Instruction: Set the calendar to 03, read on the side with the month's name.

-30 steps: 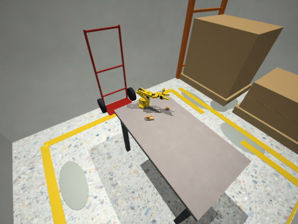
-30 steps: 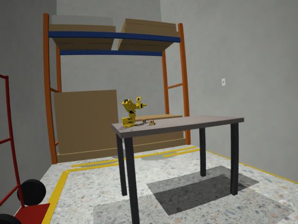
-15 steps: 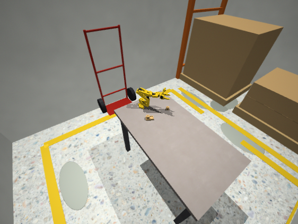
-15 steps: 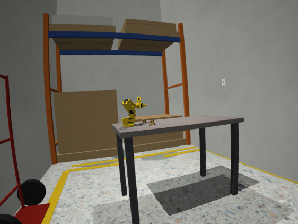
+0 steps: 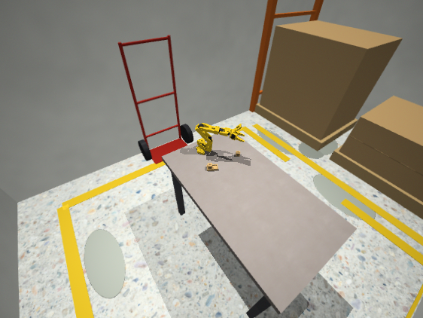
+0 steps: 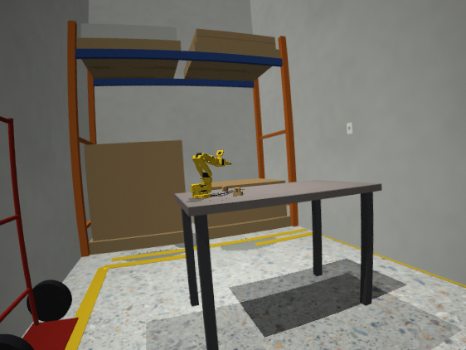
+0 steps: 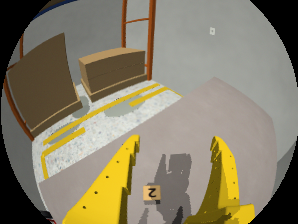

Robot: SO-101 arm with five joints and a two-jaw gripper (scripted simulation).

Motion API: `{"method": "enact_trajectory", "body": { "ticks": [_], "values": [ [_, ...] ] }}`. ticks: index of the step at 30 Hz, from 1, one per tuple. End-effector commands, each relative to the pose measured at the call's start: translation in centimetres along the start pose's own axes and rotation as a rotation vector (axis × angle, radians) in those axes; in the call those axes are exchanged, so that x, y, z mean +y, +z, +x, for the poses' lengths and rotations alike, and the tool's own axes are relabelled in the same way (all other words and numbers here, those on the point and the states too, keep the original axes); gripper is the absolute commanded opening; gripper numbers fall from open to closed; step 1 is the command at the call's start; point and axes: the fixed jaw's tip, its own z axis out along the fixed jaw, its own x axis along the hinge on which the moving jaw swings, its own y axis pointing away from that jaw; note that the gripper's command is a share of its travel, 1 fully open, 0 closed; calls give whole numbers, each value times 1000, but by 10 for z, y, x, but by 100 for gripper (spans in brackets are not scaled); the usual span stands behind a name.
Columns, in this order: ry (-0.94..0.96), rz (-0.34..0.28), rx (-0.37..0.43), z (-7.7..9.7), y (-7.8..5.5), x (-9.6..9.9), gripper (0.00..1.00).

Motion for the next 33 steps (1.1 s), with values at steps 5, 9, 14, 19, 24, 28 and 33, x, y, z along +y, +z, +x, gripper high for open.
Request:
{"method": "enact_trajectory", "body": {
  "ticks": [5, 9, 14, 19, 24, 28, 33],
  "values": [
    [3, -10, 145, -12, 10, 3, 35],
    [4, -13, 262, -11, 12, 5, 35],
    [4, -15, 409, -9, 12, 7, 35],
    [4, -16, 493, -7, 9, 8, 35],
    [3, -17, 621, -4, 3, 9, 35],
    [2, -17, 707, -2, -3, 10, 35],
    [1, -17, 789, 0, -10, 10, 35]
  ]
}}
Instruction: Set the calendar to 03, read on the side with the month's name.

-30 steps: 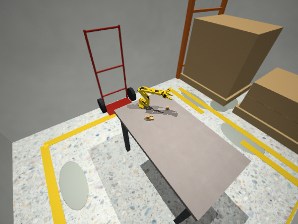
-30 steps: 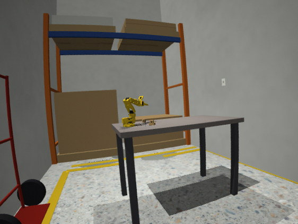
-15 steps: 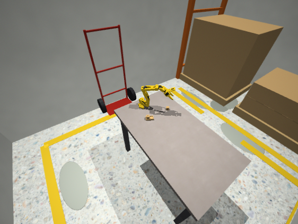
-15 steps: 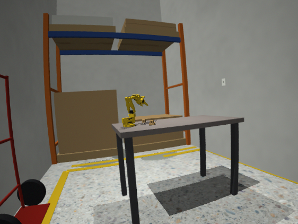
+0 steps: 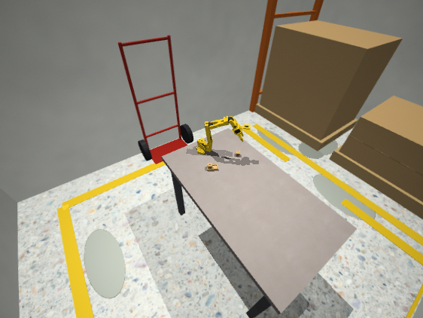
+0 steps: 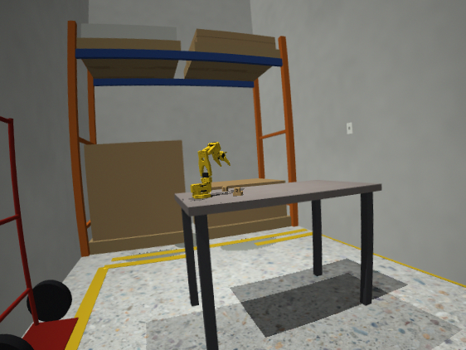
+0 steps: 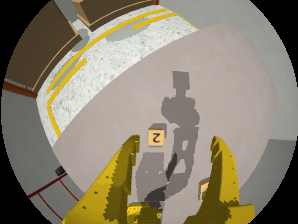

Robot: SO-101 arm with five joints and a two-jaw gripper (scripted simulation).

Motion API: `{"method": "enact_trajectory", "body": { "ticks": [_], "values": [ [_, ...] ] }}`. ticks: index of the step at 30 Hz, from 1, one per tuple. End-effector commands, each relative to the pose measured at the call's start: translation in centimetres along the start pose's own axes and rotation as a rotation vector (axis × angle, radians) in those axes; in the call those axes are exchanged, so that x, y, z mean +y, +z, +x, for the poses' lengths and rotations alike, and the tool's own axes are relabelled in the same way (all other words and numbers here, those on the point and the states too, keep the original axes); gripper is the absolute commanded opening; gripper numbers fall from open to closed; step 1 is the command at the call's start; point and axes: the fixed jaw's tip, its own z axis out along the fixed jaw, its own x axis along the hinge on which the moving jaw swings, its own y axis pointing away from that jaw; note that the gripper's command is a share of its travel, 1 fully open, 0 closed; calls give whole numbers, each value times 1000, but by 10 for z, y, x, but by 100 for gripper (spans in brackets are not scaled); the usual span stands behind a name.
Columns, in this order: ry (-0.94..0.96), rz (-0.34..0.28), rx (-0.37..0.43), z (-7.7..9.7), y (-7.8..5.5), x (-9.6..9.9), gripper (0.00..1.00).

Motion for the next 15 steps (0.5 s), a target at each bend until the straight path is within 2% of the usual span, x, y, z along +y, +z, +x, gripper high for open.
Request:
{"method": "enact_trajectory", "body": {
  "ticks": [1, 15],
  "values": [
    [3, -5, 39, -3, -11, 2, 35],
    [2, -4, 107, 3, -14, 3, 35]
  ]
}}
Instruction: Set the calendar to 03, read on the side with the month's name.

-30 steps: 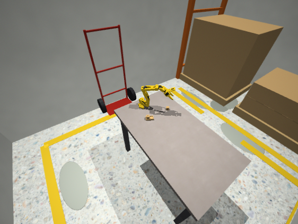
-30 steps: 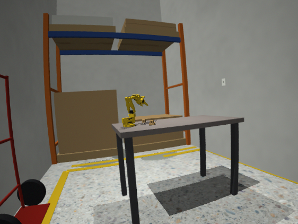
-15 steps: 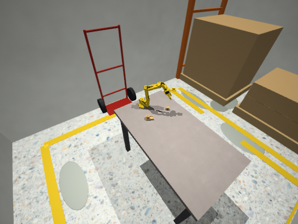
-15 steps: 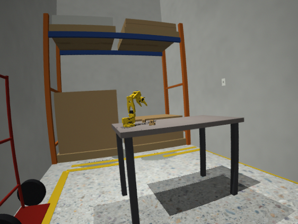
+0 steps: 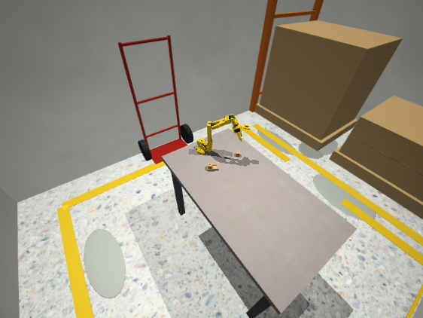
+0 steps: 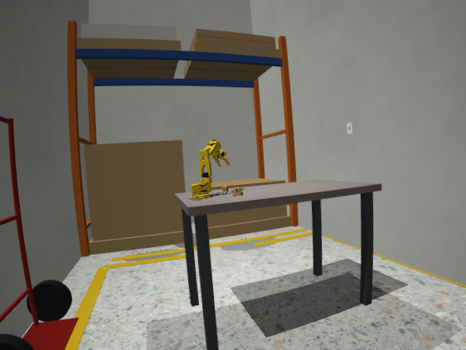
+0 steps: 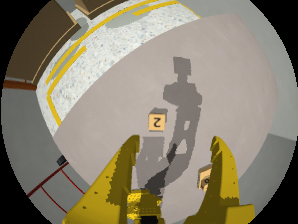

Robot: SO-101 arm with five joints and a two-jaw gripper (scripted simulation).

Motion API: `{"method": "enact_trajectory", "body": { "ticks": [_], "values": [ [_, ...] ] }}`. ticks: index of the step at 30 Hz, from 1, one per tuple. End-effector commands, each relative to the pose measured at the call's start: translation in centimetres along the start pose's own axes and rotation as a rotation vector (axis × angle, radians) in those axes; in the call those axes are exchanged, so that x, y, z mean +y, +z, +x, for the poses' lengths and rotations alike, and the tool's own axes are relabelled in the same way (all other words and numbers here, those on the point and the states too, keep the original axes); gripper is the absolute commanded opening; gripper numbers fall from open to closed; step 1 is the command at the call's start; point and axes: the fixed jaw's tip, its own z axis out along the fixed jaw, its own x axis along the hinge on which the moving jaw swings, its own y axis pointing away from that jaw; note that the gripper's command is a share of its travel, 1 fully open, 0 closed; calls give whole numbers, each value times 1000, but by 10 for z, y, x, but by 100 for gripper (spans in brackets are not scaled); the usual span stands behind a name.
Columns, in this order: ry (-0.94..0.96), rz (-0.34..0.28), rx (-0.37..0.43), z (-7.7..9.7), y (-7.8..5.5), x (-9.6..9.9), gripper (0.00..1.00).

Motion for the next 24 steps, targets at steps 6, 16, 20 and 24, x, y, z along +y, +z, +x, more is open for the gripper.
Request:
{"method": "enact_trajectory", "body": {
  "ticks": [6, 16, 20, 24],
  "values": [
    [3, -5, -28, -4, -7, 2, 35],
    [3, -1, 102, 6, 20, 2, 35],
    [3, 4, 221, 18, 44, 1, 35],
    [3, 6, 283, 25, 55, 1, 35]
  ]
}}
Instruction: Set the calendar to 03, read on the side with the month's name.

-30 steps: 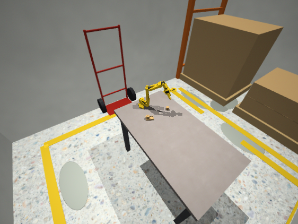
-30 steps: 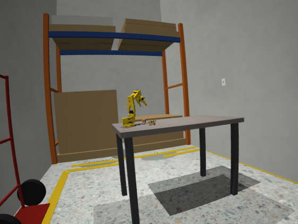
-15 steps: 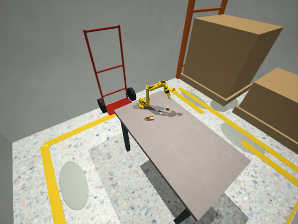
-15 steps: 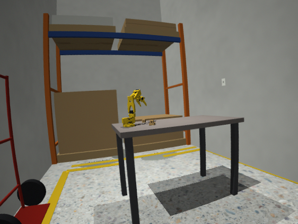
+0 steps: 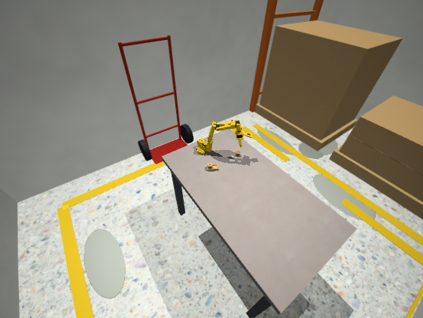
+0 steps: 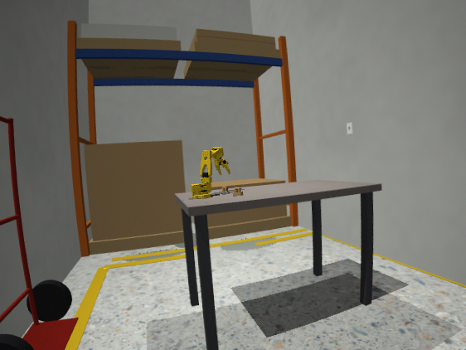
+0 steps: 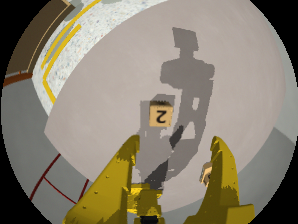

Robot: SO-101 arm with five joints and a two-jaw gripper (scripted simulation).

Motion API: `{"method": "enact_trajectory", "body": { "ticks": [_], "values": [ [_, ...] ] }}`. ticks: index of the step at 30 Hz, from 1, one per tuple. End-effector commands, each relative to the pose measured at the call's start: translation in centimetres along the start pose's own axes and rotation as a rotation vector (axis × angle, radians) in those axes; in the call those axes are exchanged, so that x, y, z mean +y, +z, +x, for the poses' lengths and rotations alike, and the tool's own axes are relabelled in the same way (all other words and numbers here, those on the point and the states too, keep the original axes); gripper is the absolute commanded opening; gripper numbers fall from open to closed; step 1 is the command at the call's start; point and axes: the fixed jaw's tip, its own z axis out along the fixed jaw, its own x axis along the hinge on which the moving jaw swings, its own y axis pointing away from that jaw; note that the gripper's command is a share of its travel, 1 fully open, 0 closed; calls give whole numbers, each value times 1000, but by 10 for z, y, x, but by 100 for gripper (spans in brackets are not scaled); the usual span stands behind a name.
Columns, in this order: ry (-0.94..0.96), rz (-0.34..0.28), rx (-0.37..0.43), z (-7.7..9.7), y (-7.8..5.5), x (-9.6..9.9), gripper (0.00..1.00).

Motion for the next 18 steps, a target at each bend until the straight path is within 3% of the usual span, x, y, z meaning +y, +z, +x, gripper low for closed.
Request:
{"method": "enact_trajectory", "body": {
  "ticks": [1, 5, 9, 15, 16, 18],
  "values": [
    [3, 0, 58, 2, 13, 2, 35],
    [2, 3, 156, 11, 33, 1, 35],
    [2, 5, 207, 16, 43, 1, 35],
    [2, 5, 216, 17, 45, 1, 35],
    [8, 5, 207, 16, 39, 4, 35],
    [8, 5, 207, 16, 39, 4, 35]
  ]
}}
